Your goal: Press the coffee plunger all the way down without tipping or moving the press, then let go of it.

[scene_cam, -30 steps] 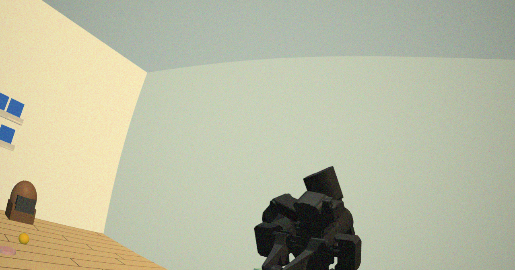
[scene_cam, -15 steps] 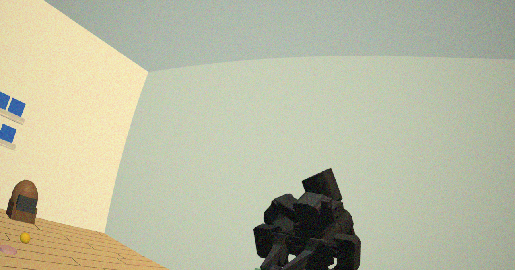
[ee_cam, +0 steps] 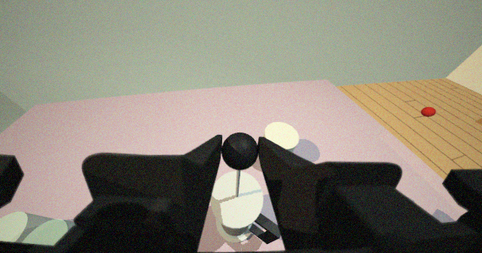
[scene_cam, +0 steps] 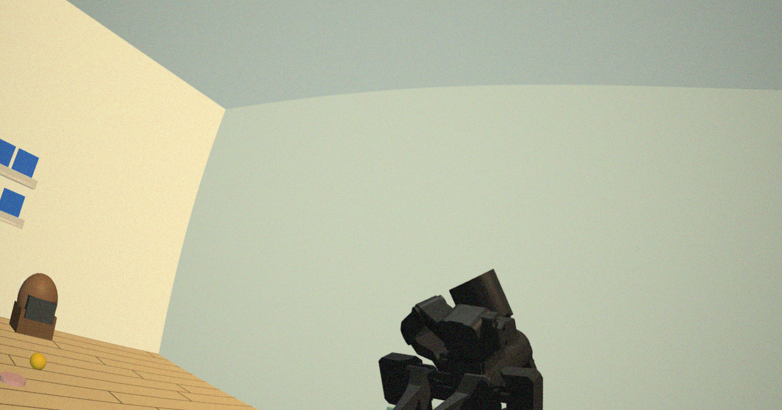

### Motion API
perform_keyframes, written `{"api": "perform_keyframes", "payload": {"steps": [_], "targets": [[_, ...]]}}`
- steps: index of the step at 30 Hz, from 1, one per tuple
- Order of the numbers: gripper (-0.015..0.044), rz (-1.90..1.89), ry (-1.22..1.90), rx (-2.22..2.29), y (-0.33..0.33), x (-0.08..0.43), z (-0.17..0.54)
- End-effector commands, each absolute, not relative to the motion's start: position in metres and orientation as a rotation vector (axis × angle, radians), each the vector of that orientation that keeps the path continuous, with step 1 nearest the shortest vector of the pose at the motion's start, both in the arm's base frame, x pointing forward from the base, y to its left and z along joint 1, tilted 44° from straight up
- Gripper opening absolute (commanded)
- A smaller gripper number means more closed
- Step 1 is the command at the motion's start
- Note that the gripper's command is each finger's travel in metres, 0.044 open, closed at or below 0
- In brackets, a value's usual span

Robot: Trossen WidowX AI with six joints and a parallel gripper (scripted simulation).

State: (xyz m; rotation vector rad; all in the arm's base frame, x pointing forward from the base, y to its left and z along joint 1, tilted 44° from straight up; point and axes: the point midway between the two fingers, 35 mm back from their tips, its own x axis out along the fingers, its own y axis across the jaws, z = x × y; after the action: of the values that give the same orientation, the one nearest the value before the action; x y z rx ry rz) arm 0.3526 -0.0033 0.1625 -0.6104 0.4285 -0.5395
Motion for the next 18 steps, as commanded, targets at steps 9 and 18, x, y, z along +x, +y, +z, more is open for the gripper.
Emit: {"api": "perform_keyframes", "payload": {"steps": [9,18], "targets": [[0.0122,-0.553,0.492,-0.644,-0.027,0.347,0.129],[0.0122,-0.553,0.491,-0.645,-0.038,0.347,0.118]]}}
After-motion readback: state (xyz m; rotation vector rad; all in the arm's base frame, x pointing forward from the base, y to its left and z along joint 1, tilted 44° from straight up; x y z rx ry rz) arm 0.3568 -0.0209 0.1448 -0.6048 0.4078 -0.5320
